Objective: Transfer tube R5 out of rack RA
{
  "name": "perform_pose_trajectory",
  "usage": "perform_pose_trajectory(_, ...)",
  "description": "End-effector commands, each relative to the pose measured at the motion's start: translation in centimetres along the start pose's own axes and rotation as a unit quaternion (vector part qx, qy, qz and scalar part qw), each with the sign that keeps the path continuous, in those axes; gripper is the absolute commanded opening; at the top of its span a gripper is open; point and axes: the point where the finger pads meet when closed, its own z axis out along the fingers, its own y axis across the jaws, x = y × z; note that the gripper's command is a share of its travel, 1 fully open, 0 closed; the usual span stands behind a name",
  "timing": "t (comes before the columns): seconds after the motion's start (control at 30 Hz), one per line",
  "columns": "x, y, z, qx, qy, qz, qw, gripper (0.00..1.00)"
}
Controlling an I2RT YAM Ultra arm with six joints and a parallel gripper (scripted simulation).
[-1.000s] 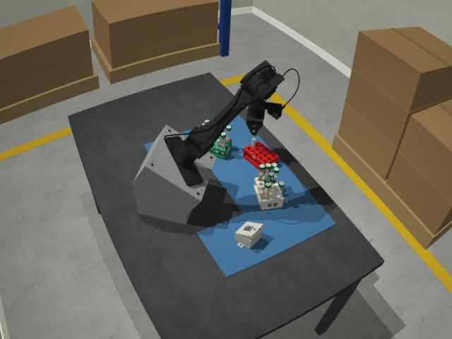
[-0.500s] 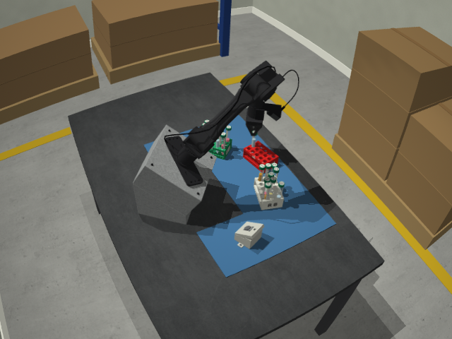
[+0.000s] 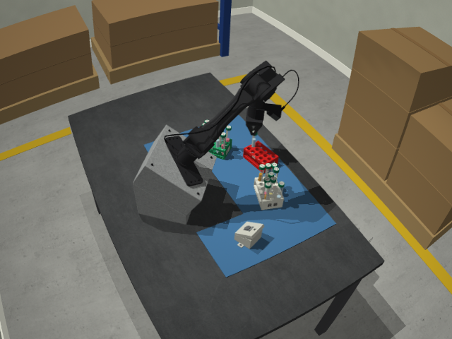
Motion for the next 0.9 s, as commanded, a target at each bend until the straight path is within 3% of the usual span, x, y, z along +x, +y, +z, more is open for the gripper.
perform_pose_trajectory(0.0,-0.2,0.4,-0.3,-0.007,-0.005,-0.001,1.000,0.00)
perform_pose_trajectory(0.47,-0.2,0.4,-0.3,-0.007,-0.005,-0.001,1.000,0.00)
perform_pose_trajectory(0.6,-0.9,0.9,-1.8,-0.017,-0.015,0.002,1.000,0.00)
perform_pose_trajectory(0.87,-0.9,1.0,-2.5,-0.018,-0.015,0.005,1.000,0.00)
